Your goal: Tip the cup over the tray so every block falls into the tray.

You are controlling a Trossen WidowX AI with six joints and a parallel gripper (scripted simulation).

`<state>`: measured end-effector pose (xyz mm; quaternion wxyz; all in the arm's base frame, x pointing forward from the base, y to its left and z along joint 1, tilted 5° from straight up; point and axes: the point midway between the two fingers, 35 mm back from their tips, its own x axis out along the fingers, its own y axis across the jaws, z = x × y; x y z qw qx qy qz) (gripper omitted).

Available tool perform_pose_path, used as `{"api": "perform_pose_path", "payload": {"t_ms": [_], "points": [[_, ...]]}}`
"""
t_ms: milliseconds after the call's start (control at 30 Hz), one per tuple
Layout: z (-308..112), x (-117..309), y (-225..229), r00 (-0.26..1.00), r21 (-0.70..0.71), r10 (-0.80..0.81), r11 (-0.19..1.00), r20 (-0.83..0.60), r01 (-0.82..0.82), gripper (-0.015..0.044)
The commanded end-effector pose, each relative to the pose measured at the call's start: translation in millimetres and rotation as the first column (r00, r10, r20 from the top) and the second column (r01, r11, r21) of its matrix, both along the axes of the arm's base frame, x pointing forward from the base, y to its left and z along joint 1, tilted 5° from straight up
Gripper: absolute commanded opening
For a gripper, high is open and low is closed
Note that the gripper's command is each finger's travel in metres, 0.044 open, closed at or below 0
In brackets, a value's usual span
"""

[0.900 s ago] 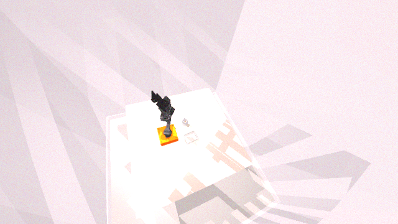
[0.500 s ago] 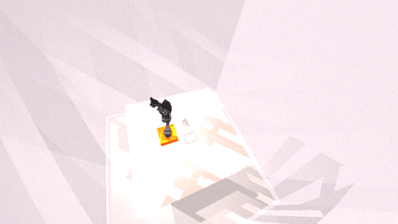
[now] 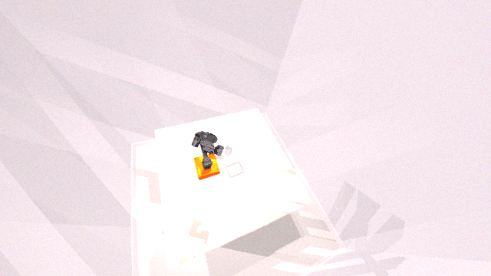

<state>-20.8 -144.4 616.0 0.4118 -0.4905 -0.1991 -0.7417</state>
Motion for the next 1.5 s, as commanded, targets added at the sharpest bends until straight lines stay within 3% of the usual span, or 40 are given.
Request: {"api": "perform_pose_path", "payload": {"t_ms": [0, 333, 767, 1100, 1467], "points": [[-21.4, 23.1, -20.0, 0.99, 0.107, 0.133, 0.986, -0.034, -0.129, 0.044], [-82.8, 96.9, -51.5, 0.873, 0.38, 0.483, 0.822, -0.073, -0.423, 0.044], [-188.0, 197.9, -33.4, 0.541, 0.702, 0.84, 0.402, -0.028, -0.588, 0.044], [-279.4, 252.0, 24.2, 0.216, 0.872, 0.973, 0.032, 0.086, -0.489, 0.044], [-380.2, 266.1, 112.1, -0.109, 0.943, 0.957, -0.285, 0.27, -0.172, 0.044]]}}
